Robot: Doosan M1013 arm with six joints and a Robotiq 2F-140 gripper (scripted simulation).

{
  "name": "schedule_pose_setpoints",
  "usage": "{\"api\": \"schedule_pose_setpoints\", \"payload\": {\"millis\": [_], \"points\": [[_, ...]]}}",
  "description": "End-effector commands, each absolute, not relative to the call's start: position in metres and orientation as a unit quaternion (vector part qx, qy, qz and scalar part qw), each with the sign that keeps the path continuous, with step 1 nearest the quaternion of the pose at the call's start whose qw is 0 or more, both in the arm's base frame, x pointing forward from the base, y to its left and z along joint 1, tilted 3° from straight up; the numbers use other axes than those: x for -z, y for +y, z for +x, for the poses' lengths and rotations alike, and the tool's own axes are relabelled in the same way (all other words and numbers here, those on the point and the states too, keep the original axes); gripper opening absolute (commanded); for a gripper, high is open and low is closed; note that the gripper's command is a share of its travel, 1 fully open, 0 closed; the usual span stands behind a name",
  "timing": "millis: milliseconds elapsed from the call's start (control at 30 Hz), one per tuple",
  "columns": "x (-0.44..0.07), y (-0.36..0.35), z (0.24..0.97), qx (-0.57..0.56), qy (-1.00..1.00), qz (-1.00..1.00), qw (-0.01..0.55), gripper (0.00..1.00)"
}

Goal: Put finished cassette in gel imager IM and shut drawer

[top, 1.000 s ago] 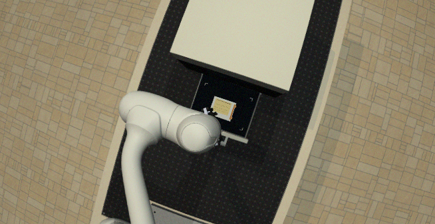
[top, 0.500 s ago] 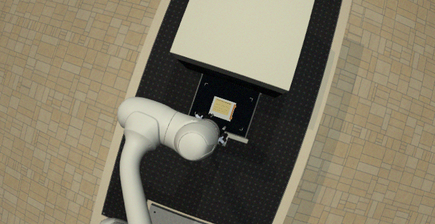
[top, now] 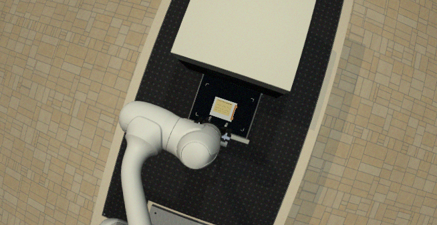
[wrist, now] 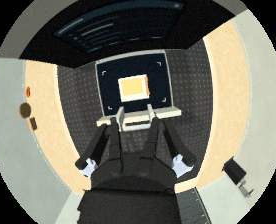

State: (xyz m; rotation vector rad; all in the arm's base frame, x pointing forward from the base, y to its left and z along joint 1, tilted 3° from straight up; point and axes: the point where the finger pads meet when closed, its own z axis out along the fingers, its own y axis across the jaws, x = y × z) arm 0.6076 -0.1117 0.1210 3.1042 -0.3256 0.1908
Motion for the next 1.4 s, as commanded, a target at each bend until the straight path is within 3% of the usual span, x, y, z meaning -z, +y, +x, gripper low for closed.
{"api": "schedule_pose_setpoints", "payload": {"millis": [0, 1367], "points": [[-0.121, -0.112, 0.608, -0.063, -0.083, 0.995, 0.002, 0.46], [-0.077, -0.111, 0.606, -0.063, -0.083, 0.995, 0.002, 0.46]]}}
